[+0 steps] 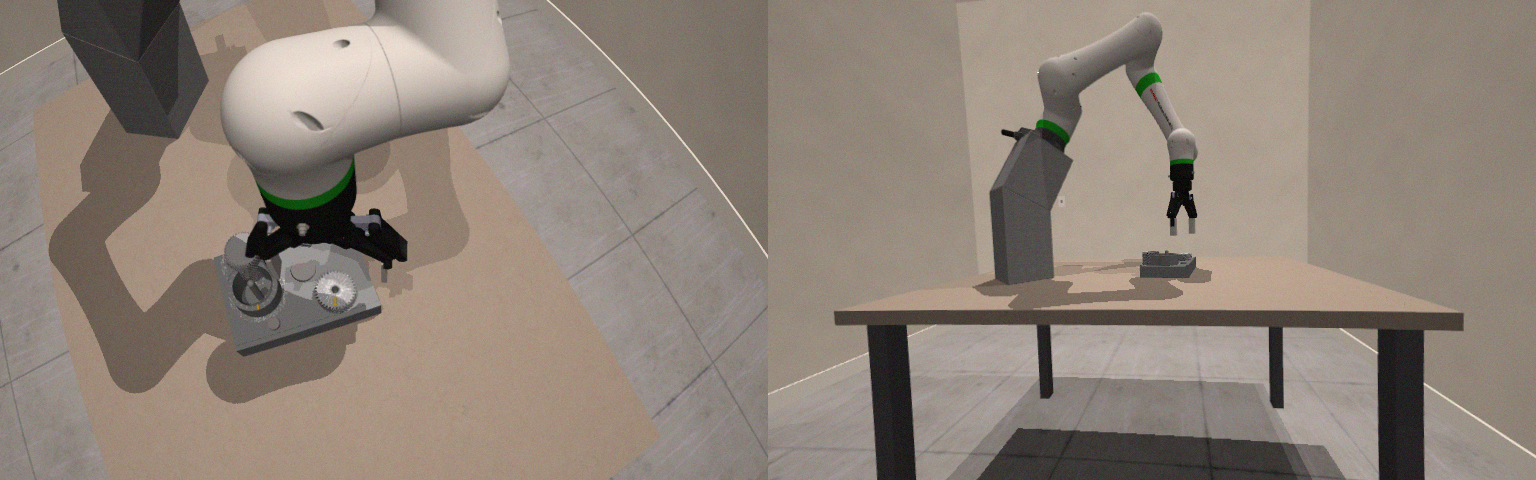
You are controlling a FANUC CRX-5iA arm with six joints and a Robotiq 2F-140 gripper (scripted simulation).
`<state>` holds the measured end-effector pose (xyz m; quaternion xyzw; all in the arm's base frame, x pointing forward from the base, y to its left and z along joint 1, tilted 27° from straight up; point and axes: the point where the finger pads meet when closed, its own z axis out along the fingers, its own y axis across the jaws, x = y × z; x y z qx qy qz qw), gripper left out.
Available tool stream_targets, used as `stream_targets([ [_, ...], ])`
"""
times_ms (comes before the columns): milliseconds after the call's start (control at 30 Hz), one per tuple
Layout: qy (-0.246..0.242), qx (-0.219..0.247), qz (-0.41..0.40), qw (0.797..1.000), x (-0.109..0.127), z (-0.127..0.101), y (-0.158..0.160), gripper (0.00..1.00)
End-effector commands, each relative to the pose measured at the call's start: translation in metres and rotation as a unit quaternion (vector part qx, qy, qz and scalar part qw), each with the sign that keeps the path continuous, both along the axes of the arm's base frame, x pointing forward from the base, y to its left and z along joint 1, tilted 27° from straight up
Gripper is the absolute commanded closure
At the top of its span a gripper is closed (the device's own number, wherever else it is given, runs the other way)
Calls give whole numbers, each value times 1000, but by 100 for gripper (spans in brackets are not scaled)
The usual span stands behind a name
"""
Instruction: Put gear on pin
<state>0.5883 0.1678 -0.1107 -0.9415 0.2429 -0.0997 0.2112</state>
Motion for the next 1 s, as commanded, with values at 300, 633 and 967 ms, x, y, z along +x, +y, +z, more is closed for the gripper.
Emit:
stream_targets([
  [300,-80,-66,202,974,0,0,1,0],
  [633,-91,-75,230,966,0,0,1,47],
  [967,-91,-75,230,966,0,0,1,47],
])
